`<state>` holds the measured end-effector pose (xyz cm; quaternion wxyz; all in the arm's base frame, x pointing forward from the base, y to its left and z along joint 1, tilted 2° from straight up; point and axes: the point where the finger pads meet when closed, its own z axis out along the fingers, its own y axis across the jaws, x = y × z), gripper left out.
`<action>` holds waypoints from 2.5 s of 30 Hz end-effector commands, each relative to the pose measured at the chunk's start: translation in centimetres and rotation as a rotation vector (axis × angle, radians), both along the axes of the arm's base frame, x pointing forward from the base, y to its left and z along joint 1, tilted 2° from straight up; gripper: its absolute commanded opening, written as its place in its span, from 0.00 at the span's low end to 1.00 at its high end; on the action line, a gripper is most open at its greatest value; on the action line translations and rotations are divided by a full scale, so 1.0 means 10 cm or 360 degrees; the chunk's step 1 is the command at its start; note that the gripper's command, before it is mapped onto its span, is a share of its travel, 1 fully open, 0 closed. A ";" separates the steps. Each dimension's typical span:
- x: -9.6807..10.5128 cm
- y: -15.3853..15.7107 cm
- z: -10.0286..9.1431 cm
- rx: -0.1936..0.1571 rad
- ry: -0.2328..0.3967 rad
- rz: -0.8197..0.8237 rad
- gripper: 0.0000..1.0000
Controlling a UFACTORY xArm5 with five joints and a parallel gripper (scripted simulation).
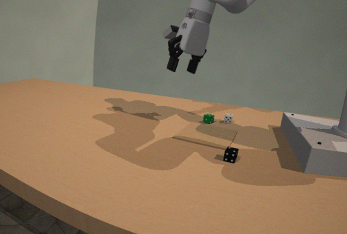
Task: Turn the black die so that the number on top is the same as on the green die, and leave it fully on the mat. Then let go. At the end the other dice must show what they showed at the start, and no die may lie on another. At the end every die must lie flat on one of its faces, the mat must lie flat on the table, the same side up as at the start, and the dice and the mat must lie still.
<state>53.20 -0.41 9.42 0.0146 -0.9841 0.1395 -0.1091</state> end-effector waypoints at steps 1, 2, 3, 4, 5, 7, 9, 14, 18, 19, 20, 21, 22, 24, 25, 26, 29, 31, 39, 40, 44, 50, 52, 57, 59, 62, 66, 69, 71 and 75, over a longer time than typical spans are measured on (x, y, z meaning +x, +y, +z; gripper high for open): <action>-0.53 -0.42 0.06 0.0022 0.0163 -0.0218 1.00; -0.58 -0.45 0.06 0.0024 0.0176 -0.0235 1.00; -0.58 -0.45 0.06 0.0024 0.0176 -0.0235 1.00; -0.82 -0.59 0.06 0.0036 0.0249 -0.0331 1.00; -0.89 -0.62 0.07 0.0040 0.0269 -0.0358 1.00; -1.12 -0.73 0.07 0.0052 0.0336 -0.0446 1.00; -1.12 -0.73 0.07 0.0052 0.0336 -0.0446 1.00; -1.26 -0.79 0.07 0.0059 0.0374 -0.0496 1.00; -1.26 -0.79 0.07 0.0059 0.0374 -0.0496 1.00; -1.26 -0.79 0.07 0.0059 0.0374 -0.0496 1.00; -1.26 -0.79 0.07 0.0059 0.0374 -0.0496 1.00; -1.26 -0.79 0.07 0.0059 0.0374 -0.0496 1.00; -1.26 -0.79 0.07 0.0059 0.0374 -0.0496 1.00; -1.26 -0.79 0.07 0.0059 0.0374 -0.0496 1.00; -1.26 -0.79 0.07 0.0059 0.0374 -0.0496 1.00; -1.26 -0.79 0.07 0.0059 0.0374 -0.0496 1.00; -1.26 -0.79 0.07 0.0059 0.0374 -0.0496 1.00; -1.26 -0.78 0.03 0.0059 0.0374 -0.0496 1.00; -1.27 -0.79 -0.44 0.0059 0.0375 -0.0496 1.00; -1.27 -0.80 -0.52 0.0059 0.0374 -0.0496 1.00; -1.28 -0.80 -0.68 0.0059 0.0374 -0.0496 1.00; -1.28 -0.81 -0.95 0.0059 0.0374 -0.0496 1.00; -1.28 -0.81 -0.97 0.0059 0.0374 -0.0496 1.00; -1.28 -0.81 -0.97 0.0059 0.0374 -0.0496 1.00; -1.28 -0.81 -0.97 0.0059 0.0374 -0.0496 1.00; -1.28 -0.81 -0.97 0.0059 0.0374 -0.0496 1.00; -1.28 -0.81 -0.97 0.0059 0.0374 -0.0496 1.00; -1.28 -0.81 -0.97 0.0059 0.0374 -0.0496 1.00; -1.28 -0.81 -0.97 0.0059 0.0374 -0.0496 1.00; -1.28 -0.81 -0.97 0.0059 0.0374 -0.0496 1.00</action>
